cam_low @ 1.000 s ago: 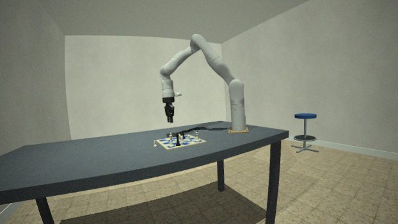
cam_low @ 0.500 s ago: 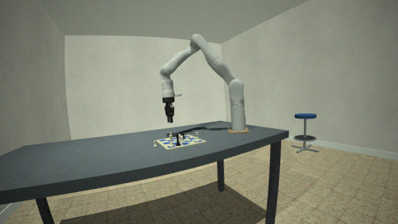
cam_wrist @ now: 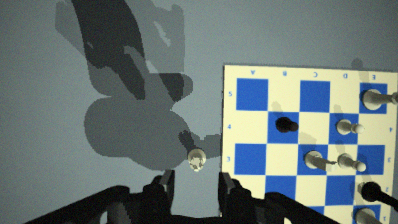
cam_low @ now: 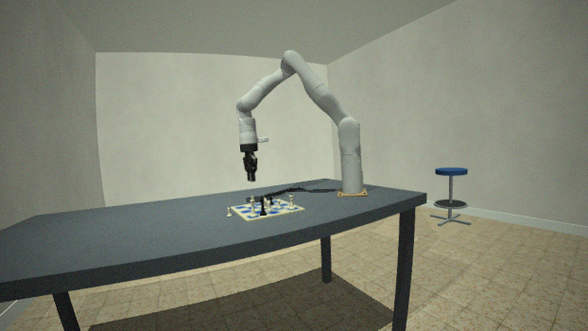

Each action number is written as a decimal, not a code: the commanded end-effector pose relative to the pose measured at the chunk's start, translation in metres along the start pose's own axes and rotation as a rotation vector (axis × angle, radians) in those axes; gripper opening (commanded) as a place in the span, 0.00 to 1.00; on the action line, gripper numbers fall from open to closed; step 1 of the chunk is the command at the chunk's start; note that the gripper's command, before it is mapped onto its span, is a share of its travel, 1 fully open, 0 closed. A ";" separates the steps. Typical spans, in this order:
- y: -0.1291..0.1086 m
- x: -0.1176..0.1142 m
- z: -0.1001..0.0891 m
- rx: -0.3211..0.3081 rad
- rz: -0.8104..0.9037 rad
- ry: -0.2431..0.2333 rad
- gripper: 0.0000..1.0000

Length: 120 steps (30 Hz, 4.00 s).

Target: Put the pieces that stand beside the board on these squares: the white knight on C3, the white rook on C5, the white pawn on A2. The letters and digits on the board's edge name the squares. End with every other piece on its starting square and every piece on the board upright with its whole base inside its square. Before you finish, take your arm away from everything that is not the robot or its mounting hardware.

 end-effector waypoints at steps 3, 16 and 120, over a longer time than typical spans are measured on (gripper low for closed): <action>0.000 0.000 0.000 -0.001 0.002 -0.001 0.37; 0.001 0.000 0.011 0.001 0.019 0.002 0.37; 0.002 0.000 0.053 0.001 0.019 0.002 0.37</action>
Point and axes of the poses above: the point where the finger pads meet when closed, its own z axis out along the fingers, its own x axis across the jaws, y = z × x, the point moved 5 cm from there along -z, back along the fingers, and after that the axes turned 7 degrees about -z, right-handed, at the moved point
